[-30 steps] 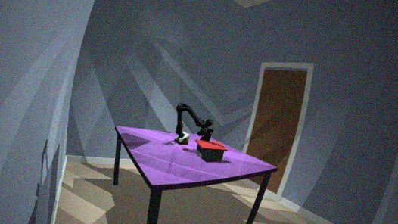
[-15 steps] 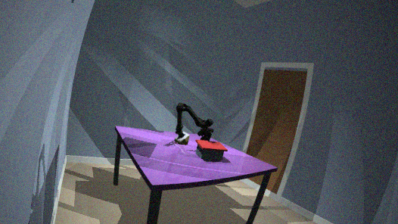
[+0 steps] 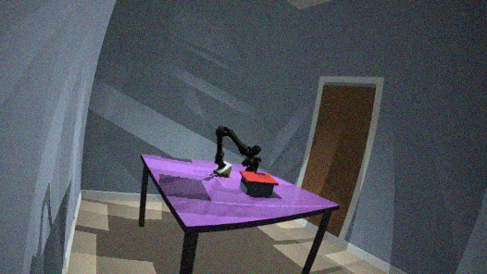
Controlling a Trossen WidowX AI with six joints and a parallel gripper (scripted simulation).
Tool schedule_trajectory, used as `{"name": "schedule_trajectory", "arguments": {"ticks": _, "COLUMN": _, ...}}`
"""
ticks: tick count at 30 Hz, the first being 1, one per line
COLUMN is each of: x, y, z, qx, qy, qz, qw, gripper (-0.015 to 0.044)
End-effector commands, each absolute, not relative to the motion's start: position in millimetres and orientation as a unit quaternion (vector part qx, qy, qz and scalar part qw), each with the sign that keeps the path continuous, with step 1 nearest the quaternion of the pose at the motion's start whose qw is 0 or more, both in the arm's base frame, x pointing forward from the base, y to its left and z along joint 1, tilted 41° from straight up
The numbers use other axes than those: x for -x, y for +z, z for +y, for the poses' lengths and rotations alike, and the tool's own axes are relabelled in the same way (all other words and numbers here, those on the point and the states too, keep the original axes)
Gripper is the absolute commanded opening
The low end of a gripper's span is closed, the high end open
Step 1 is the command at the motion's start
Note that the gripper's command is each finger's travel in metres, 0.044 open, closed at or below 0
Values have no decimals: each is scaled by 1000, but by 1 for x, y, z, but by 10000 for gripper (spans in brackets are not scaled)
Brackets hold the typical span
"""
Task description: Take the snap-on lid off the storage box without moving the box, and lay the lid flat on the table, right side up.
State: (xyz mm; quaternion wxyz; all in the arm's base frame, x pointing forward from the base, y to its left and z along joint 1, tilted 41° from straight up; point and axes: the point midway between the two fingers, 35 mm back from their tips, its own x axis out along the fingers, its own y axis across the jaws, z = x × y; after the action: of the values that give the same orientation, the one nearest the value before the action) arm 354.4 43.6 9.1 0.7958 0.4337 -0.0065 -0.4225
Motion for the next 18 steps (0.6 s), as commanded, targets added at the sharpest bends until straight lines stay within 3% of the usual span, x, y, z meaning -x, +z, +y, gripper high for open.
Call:
{"name": "schedule_trajectory", "arguments": {"ticks": 1, "x": -356, "y": 9, "z": 42, "qx": -434, "qy": -424, "qz": -5, "qw": 795, "gripper": 0}}
{"name": "schedule_trajectory", "arguments": {"ticks": 18, "x": -357, "y": 9, "z": 42, "qx": -434, "qy": -424, "qz": -5, "qw": 795, "gripper": 0}}
